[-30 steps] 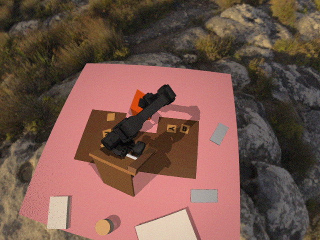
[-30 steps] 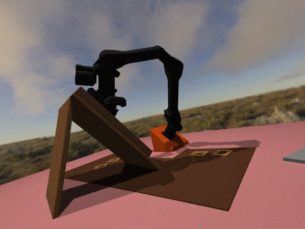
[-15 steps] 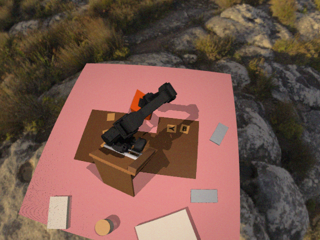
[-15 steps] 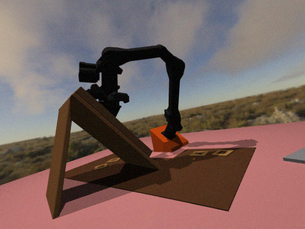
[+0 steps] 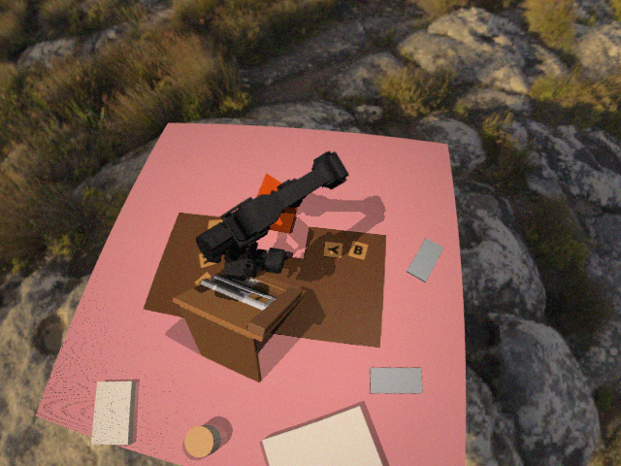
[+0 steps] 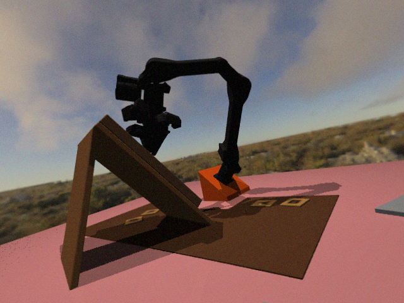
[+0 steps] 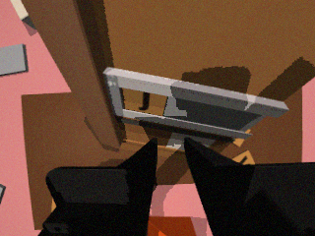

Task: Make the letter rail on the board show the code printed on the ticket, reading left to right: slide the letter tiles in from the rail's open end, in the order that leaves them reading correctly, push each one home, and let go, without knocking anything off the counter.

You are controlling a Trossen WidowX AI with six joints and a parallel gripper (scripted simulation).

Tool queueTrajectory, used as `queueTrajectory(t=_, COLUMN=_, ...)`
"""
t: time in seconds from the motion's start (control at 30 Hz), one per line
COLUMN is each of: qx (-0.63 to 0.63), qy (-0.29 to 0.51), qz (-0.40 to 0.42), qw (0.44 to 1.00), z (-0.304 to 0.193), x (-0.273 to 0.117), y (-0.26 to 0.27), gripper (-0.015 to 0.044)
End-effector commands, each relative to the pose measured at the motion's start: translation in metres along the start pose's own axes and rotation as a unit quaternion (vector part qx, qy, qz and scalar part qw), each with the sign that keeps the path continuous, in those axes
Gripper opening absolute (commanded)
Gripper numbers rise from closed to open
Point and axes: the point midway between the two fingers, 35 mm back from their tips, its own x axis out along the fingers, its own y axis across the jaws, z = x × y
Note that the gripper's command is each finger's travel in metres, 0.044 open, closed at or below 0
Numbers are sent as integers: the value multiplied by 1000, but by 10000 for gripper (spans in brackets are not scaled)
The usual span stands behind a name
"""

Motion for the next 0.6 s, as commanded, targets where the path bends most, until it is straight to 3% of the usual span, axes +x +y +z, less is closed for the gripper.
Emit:
queueTrajectory(t=0.0, qx=-199, qy=-92, qz=-21, qw=975, z=-24, x=-43, y=1, gripper=236)
queueTrajectory(t=0.27, qx=-455, qy=-179, qz=-121, qw=864, z=-62, x=-83, y=6, gripper=440)
queueTrajectory(t=0.57, qx=-614, qy=-195, qz=-231, qw=729, z=-90, x=-101, y=12, gripper=440)
